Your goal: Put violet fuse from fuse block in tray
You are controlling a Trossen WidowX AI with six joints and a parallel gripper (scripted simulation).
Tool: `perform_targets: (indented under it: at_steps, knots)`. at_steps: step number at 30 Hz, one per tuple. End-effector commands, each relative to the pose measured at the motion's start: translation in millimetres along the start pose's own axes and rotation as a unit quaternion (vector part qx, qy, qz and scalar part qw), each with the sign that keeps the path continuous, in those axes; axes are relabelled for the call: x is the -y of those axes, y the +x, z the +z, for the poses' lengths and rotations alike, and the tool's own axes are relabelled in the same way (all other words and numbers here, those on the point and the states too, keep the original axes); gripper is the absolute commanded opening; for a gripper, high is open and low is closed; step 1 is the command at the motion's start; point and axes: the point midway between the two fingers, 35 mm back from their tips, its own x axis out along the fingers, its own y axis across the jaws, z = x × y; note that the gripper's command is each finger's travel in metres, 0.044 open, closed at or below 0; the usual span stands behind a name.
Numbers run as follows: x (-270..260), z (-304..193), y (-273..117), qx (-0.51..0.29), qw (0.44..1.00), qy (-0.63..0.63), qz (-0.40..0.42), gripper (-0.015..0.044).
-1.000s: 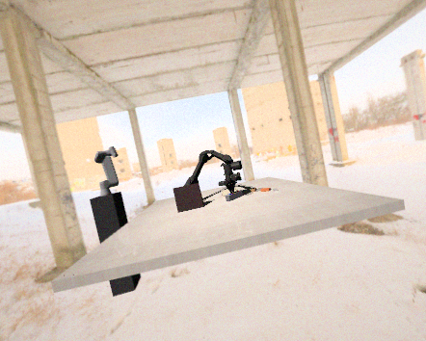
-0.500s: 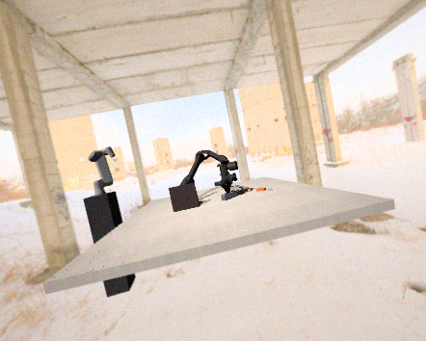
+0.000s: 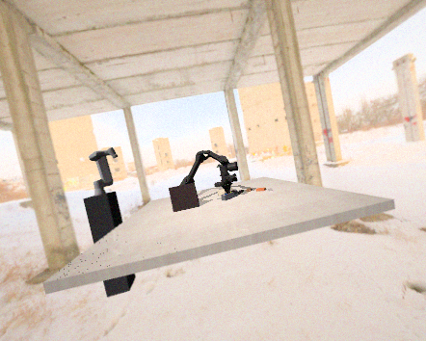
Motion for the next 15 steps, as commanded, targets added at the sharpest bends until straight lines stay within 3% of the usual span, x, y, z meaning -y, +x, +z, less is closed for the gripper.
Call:
perform_targets:
  at_steps: [1, 15]
  knots:
    - [-0.2, 0.1, -0.2, 0.000, 1.000, 0.000, 0.000, 0.0004]
    - [-0.2, 0.3, -4.8, 0.000, 1.000, 0.000, 0.000, 0.0000]
